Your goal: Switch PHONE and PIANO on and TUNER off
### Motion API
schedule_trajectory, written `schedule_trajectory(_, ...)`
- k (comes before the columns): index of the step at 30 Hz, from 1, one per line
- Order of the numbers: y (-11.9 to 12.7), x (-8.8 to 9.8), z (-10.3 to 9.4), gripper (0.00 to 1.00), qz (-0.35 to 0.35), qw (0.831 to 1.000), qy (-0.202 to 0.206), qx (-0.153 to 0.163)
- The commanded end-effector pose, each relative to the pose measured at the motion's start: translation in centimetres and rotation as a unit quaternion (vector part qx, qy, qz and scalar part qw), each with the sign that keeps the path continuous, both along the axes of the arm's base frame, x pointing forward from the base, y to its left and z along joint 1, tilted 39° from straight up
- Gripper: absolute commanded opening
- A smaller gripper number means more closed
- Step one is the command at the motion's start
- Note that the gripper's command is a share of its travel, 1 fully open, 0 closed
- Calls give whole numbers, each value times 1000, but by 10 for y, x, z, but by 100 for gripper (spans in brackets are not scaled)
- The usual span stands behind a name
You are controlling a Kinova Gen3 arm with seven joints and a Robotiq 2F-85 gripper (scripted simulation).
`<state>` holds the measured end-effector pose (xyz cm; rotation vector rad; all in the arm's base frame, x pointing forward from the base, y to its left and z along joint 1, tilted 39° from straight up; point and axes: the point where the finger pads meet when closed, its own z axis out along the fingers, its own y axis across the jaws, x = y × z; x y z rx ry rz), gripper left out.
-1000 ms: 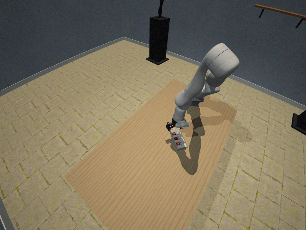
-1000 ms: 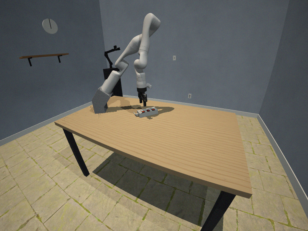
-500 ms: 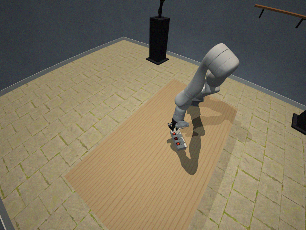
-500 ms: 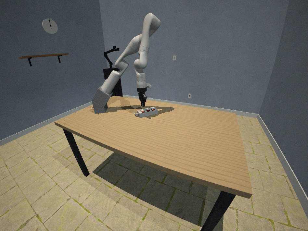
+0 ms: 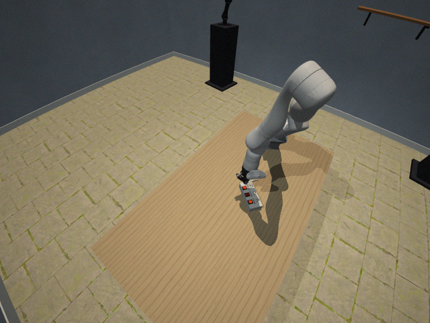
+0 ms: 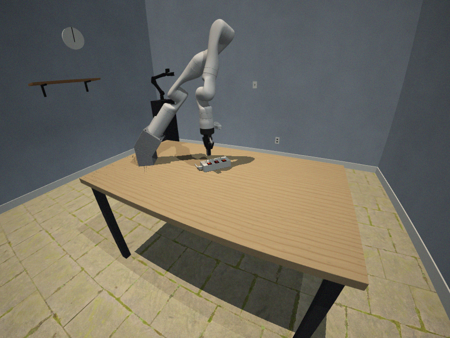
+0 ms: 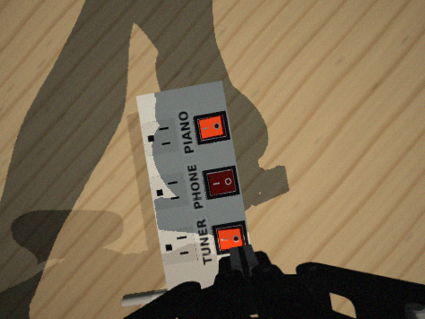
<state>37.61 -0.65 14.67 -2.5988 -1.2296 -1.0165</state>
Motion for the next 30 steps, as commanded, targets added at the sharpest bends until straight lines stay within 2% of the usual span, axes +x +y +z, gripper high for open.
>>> schedule_trajectory(1,0,0,0,0,0,1000,0,0)
schedule_trajectory(30,3,6,-8,0,0,1000,0,0)
